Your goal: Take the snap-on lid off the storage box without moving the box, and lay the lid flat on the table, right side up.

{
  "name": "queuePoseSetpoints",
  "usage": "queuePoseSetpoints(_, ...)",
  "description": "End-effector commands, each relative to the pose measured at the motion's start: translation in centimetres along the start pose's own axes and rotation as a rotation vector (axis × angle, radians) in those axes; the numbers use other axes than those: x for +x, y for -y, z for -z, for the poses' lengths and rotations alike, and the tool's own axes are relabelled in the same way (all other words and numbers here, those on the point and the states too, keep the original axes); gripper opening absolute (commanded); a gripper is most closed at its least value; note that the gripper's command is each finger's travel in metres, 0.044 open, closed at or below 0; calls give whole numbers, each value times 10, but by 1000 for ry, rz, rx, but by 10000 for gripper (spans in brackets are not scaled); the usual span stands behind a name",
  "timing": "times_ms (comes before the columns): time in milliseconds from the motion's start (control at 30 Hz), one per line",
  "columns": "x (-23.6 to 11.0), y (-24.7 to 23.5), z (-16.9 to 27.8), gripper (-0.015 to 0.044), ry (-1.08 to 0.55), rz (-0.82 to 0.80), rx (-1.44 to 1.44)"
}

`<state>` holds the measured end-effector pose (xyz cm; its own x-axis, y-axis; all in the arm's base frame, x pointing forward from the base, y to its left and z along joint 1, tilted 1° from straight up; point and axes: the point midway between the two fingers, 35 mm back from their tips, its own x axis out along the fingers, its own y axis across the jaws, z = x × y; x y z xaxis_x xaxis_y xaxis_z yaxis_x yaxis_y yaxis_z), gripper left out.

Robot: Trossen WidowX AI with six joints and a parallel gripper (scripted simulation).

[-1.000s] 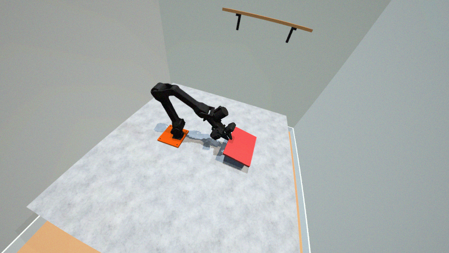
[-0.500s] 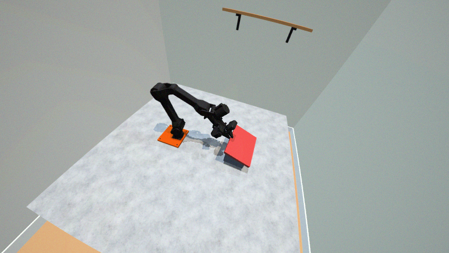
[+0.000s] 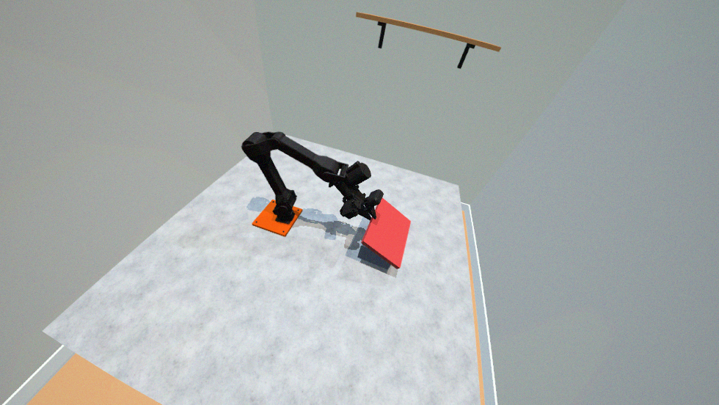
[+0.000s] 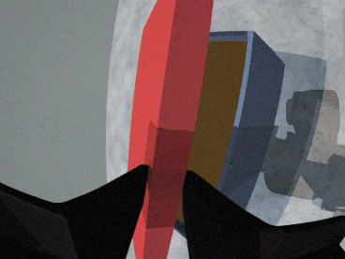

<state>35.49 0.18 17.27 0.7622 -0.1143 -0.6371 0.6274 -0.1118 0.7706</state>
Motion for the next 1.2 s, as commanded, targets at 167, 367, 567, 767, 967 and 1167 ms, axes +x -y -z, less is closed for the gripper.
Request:
queuePoseSetpoints(167,-4,-19,1,0,-7,-12,-1)
queuePoseSetpoints(367,-8,-25,1,0,-7,-12,-1)
queuePoseSetpoints(567,-13,-31,1,0,-7,-12,-1)
queuePoseSetpoints(767,-18,-37,1,0,-7,-12,-1)
queuePoseSetpoints(967,-23,-43,1,0,-7,-12,-1)
queuePoseSetpoints(1167,-28,-49,1,0,-7,-12,-1)
